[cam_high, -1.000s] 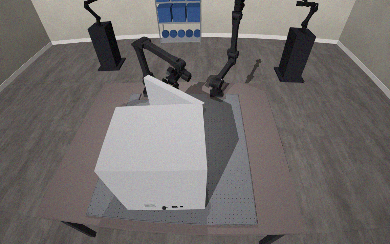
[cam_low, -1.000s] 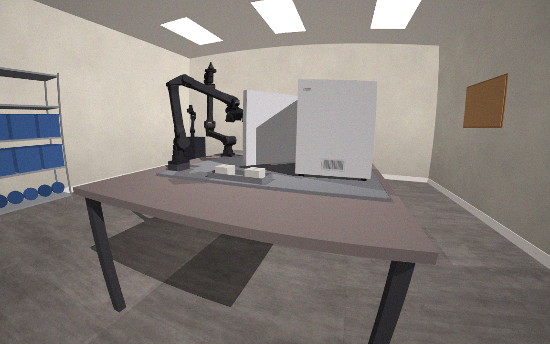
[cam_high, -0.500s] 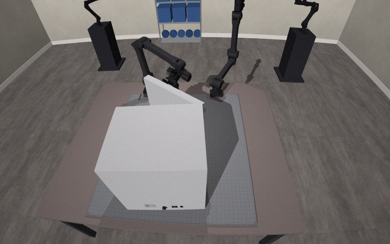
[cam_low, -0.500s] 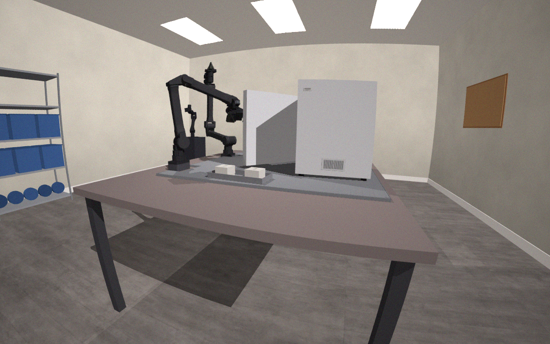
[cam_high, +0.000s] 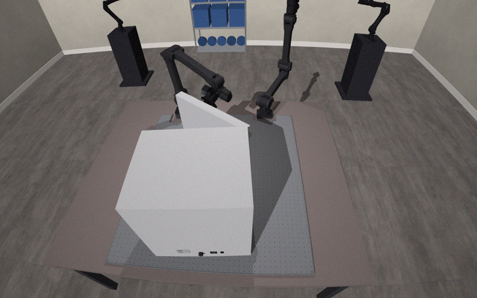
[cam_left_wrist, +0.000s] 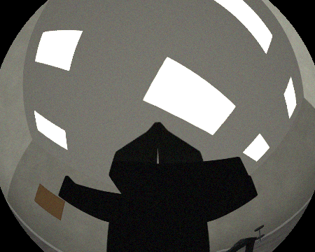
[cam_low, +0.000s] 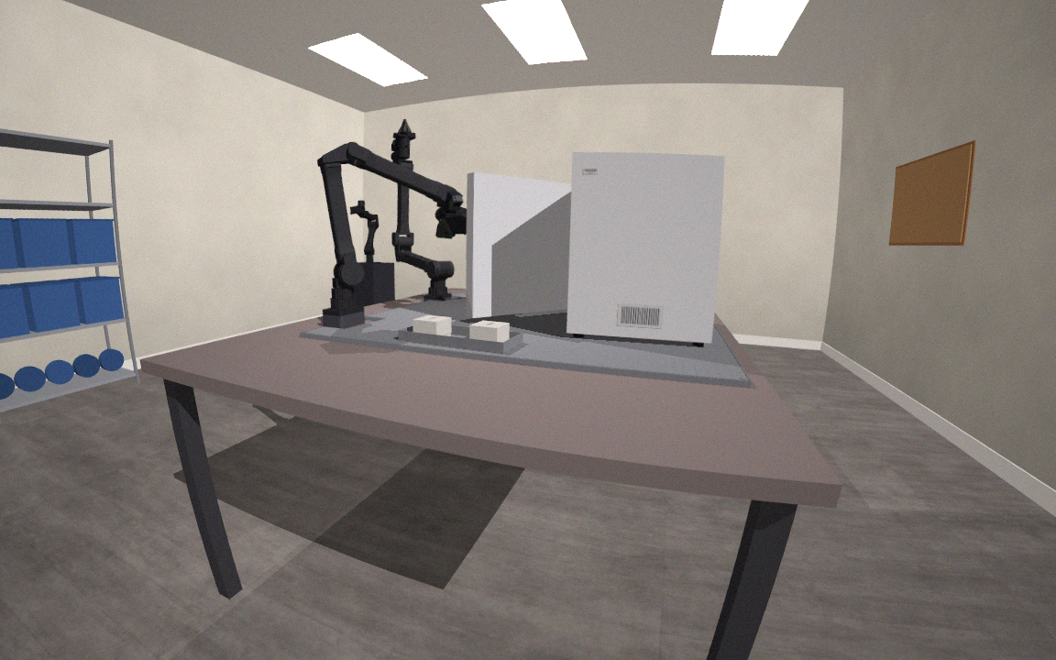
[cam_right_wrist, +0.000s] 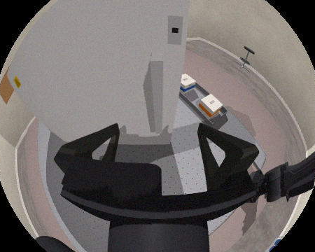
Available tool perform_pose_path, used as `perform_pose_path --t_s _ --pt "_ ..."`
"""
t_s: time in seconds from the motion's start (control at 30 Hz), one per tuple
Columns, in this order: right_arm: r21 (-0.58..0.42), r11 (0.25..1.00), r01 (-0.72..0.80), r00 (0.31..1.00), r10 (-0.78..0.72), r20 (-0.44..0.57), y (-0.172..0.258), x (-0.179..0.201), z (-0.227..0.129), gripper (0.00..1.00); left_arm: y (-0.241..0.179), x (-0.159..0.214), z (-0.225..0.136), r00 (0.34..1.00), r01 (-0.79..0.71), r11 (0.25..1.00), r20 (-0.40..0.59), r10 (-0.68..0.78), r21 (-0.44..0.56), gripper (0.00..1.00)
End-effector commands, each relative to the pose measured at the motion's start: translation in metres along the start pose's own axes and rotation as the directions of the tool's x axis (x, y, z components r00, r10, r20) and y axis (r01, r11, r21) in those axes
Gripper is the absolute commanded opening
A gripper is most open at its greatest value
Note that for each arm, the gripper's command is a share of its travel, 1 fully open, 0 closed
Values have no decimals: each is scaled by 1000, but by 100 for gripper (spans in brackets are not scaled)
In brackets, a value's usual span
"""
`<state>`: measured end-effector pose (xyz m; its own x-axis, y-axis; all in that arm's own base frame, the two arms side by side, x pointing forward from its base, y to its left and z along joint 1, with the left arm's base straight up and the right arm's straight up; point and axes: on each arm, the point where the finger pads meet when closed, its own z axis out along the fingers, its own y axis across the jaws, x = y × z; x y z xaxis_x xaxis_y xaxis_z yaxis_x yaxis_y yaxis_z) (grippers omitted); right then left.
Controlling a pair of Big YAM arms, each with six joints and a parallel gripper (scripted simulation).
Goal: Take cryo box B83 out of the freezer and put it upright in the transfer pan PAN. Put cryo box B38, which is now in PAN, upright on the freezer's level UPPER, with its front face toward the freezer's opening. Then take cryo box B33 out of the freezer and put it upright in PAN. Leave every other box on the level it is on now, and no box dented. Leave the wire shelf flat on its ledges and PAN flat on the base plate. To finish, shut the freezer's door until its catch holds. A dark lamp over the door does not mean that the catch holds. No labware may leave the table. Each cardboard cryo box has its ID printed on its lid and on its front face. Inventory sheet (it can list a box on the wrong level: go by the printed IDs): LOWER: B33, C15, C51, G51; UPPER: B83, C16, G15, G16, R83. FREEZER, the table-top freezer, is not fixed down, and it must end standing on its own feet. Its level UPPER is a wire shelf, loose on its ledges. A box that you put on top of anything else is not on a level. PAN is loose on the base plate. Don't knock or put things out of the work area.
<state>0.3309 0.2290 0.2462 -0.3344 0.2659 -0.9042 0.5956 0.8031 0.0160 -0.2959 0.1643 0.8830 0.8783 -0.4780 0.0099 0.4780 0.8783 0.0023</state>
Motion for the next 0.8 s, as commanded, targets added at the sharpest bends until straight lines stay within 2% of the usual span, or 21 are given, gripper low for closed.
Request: perform_pose_path --t_s 0.0,0.6,0.7,0.77 --pt "-4 1000 -2 1000 2 7 -2 -8 7 100 1 13 1 999 12 1000 -37 -13 -2 0" --pt "-2 1000 1 1000 -1 9 -1 -4 33 100 1 13 1 999 12 1000 -37 -13 -2 0" --pt "-8 1000 17 1000 -17 9 2 2 29 100 1 13 1 999 12 1000 -37 -13 -2 0" --pt "-27 1000 -6 1000 6 8 19 -10 16 100 1 13 1 999 12 1000 -37 -13 -2 0"
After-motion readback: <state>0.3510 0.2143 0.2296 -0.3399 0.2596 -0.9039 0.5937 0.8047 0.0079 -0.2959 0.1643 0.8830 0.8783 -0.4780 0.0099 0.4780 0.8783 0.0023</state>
